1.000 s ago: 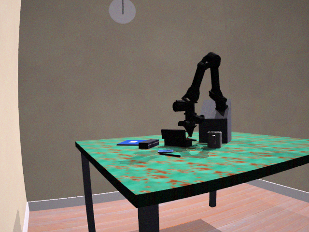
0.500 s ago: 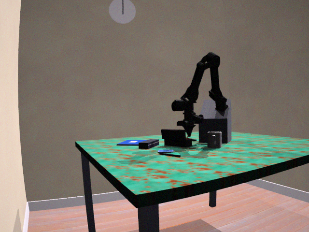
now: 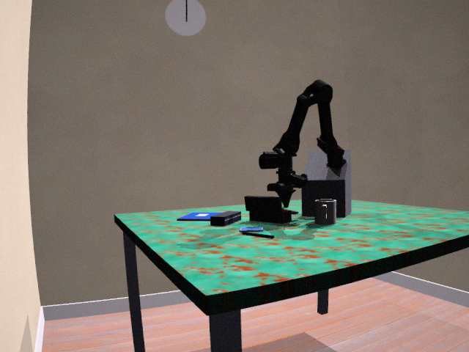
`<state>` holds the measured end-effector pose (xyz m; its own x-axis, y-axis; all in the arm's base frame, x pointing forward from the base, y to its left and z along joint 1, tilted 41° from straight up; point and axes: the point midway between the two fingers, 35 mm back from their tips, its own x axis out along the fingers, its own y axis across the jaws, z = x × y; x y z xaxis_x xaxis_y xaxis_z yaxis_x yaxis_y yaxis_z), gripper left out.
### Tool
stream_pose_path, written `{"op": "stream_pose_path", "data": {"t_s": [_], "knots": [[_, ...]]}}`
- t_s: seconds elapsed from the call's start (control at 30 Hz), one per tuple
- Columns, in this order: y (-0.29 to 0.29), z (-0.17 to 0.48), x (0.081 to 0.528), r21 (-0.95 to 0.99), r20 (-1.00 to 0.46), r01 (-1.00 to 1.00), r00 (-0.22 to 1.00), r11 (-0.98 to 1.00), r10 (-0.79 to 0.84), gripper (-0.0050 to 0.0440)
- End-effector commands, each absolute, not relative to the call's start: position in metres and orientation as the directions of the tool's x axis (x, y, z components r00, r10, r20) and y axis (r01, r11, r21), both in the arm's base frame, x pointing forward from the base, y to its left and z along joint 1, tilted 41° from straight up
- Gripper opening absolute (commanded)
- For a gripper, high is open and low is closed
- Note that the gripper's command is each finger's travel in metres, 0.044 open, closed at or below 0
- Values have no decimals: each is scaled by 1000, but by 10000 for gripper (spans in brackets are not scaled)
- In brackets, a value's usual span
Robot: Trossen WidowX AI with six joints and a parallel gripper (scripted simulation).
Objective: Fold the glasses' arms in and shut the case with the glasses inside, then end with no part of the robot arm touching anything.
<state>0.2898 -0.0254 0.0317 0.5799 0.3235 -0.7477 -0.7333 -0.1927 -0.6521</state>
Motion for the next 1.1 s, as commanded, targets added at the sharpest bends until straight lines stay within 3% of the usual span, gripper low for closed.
{"op": "stream_pose_path", "data": {"t_s": [0.0,1.07], "knots": [[-26,30,290,-649,-751,-736,579,-193,317,0],[-34,31,295,-649,-751,-736,579,-193,317,0]]}}
